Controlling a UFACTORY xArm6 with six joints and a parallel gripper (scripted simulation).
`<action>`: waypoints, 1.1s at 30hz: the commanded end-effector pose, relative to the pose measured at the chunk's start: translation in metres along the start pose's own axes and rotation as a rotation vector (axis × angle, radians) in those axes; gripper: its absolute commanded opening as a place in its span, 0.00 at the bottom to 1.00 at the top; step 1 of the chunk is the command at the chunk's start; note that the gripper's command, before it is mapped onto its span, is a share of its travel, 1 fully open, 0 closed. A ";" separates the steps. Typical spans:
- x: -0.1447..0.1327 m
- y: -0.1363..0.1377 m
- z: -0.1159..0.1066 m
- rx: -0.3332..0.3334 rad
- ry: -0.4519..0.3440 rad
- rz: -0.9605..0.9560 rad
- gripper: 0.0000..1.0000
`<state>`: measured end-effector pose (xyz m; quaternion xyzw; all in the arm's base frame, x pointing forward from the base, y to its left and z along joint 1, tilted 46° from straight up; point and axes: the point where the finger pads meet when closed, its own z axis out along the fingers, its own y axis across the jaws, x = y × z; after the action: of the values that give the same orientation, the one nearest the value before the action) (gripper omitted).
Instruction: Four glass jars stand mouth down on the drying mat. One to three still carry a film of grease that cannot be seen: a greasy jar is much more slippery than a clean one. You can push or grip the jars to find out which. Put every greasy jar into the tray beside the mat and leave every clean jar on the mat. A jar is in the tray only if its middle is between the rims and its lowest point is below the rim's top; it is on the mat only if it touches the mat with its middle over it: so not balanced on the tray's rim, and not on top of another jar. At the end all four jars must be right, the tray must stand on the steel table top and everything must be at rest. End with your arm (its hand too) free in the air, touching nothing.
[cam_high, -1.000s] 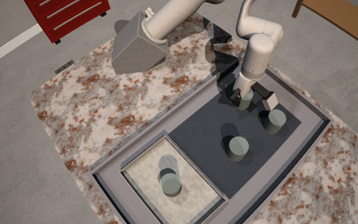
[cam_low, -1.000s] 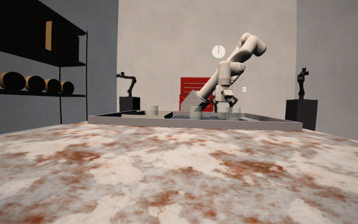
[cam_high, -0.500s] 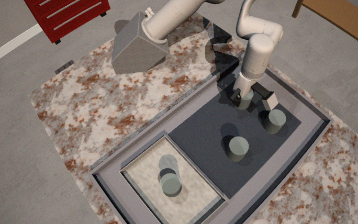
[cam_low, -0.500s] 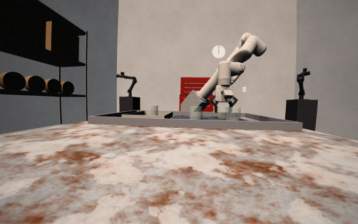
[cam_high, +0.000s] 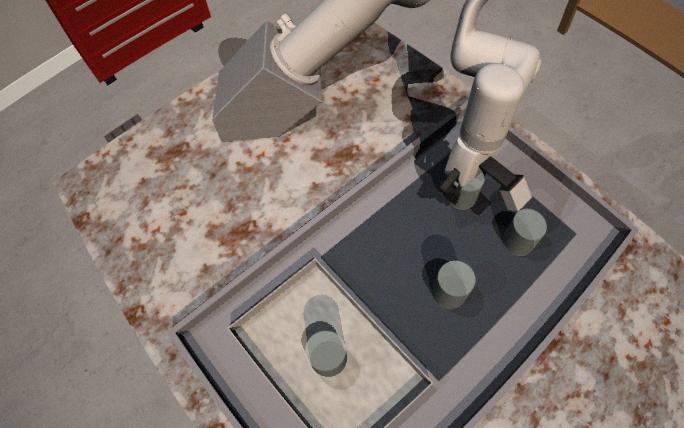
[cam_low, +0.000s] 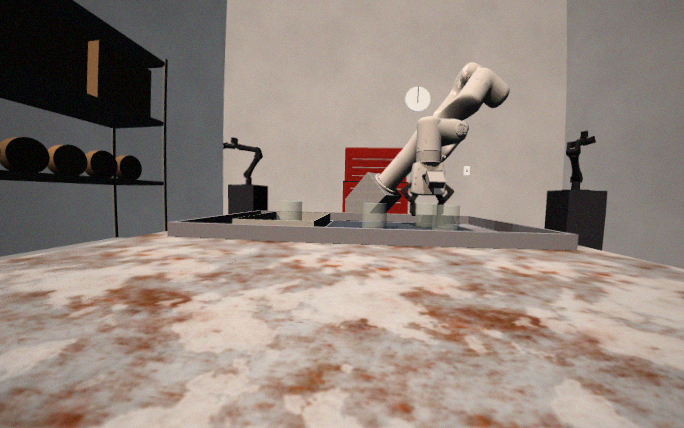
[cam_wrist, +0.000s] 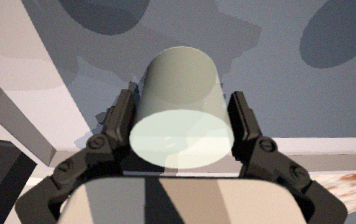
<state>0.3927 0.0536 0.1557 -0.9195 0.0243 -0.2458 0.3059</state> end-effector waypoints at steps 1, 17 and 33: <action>0.001 0.000 0.000 0.000 0.002 -0.001 0.85; 0.001 0.000 0.000 0.000 0.002 -0.001 0.82; 0.001 0.000 0.000 0.000 0.002 -0.001 0.79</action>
<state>0.3927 0.0536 0.1557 -0.9195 0.0243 -0.2458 0.3059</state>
